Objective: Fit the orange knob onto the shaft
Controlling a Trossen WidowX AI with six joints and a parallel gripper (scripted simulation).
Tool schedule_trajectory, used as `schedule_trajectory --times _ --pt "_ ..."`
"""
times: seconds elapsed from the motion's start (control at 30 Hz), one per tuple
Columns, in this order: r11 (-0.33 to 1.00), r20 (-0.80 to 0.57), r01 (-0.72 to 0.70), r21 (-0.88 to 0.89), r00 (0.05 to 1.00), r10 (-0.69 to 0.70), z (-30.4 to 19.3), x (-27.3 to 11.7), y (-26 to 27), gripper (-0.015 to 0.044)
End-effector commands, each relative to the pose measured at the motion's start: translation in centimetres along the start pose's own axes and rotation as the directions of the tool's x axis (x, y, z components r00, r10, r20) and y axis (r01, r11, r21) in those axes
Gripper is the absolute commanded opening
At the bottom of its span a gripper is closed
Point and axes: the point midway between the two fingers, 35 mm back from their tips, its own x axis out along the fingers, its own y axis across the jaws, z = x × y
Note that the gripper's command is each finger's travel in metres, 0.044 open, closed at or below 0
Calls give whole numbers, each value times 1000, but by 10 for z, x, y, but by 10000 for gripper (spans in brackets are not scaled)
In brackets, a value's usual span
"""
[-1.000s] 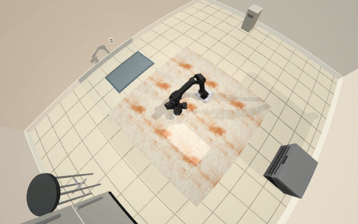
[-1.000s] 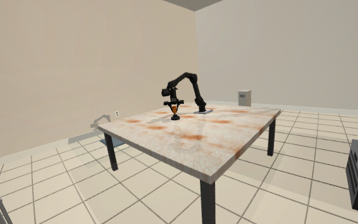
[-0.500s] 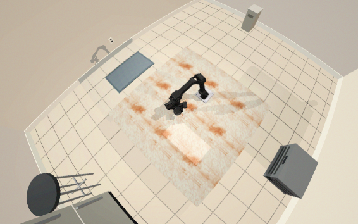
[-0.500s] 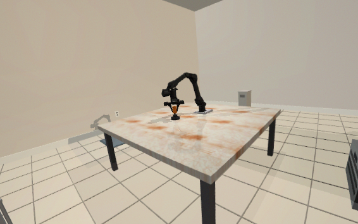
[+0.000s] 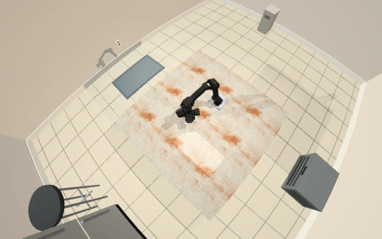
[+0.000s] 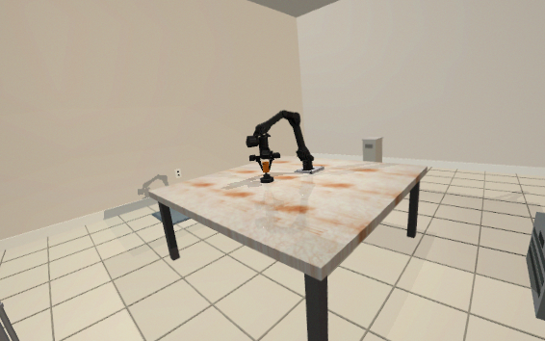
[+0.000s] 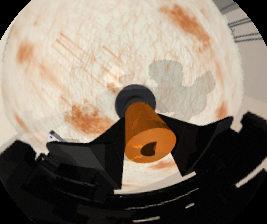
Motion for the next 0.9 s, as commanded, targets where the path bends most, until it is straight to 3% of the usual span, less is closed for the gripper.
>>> schedule_trajectory --times 0.0,0.27,0.87 --pt "1000 3 2 -4 1000 -2 1 -4 -1 0" --pt "977 3 3 -212 1000 -2 1 -2 -1 0" --pt "977 3 2 -212 1000 -2 0 1 0 0"
